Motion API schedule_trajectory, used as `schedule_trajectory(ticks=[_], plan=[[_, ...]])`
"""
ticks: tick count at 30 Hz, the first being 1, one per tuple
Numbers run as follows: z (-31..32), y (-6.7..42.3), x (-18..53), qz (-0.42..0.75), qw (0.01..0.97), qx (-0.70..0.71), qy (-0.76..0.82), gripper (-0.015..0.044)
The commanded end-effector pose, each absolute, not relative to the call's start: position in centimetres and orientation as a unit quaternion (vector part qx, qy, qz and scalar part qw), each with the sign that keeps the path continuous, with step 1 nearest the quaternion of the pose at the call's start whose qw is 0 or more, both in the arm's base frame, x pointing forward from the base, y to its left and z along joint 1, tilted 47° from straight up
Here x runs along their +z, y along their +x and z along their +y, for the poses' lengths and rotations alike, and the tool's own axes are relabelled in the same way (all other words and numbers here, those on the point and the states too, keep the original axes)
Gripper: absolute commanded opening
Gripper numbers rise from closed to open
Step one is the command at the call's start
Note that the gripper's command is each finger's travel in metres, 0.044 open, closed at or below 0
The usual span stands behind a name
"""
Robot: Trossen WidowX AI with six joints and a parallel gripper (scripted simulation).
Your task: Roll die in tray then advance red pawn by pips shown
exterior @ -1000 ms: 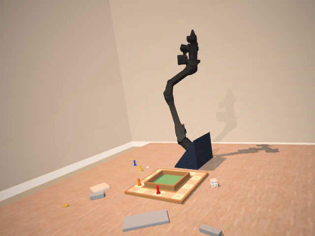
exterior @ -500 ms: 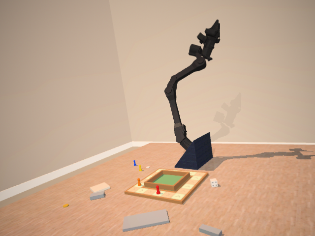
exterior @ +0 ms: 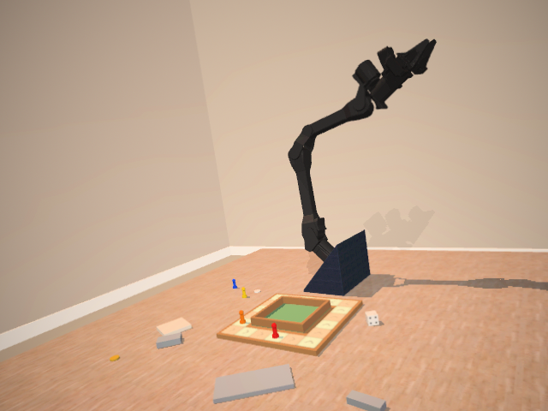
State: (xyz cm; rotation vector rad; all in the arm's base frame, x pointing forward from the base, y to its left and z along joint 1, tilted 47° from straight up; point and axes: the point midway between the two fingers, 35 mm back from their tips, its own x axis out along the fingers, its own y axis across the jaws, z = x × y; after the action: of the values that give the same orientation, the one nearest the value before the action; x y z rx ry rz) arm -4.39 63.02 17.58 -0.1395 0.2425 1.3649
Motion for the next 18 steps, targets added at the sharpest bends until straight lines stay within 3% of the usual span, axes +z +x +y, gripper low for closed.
schedule_trajectory(ticks=[1,9,18], plan=[[62.0,0.7,12.3,0.164,0.79,0.579,-0.118,0.0275],[57.2,10.3,2.8,0.271,0.814,0.466,-0.215,0.0275],[47.5,18.8,-6.1,0.398,0.803,0.32,-0.307,0.0275]])
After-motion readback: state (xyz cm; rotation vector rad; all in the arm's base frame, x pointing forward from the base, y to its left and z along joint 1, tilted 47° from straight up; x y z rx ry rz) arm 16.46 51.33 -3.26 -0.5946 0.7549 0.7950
